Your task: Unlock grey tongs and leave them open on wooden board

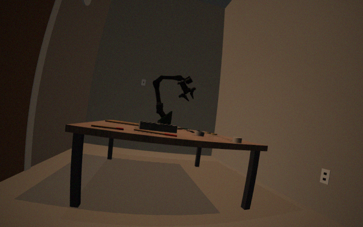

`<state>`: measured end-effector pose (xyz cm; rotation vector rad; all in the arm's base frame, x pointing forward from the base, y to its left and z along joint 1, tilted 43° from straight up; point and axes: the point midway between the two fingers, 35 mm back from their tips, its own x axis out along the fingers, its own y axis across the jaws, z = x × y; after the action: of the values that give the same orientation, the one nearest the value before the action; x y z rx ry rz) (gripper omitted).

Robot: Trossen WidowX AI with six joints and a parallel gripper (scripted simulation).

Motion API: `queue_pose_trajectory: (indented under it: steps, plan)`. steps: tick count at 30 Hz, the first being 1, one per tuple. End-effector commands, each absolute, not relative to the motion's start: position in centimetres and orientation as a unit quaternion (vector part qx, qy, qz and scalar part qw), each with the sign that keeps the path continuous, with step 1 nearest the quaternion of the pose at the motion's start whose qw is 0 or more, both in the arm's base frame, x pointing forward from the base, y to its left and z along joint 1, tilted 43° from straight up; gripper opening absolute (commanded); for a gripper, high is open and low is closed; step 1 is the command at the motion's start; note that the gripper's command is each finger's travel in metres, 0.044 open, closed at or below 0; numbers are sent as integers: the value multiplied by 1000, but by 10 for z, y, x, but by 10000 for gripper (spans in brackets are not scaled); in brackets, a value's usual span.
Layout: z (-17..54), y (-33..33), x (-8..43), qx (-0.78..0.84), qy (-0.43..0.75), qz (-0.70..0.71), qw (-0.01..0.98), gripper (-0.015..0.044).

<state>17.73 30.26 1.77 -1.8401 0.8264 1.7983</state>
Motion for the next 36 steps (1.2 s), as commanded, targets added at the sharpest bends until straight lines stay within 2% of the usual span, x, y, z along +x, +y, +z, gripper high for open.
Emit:
queue_pose_trajectory:
  steps: [1, 7, 13, 24, 36]
  plan:
    - [27, 264, 229, -619, 401, 585, 338, 260]
    - [39, 182, 300, -516, 535, 446, 498, 260]
    - [50, 80, 344, -358, 643, 252, 628, 260]
    - [70, -102, 342, -48, 690, -115, 713, 260]
    - [70, -111, 332, -25, 687, -141, 712, 260]
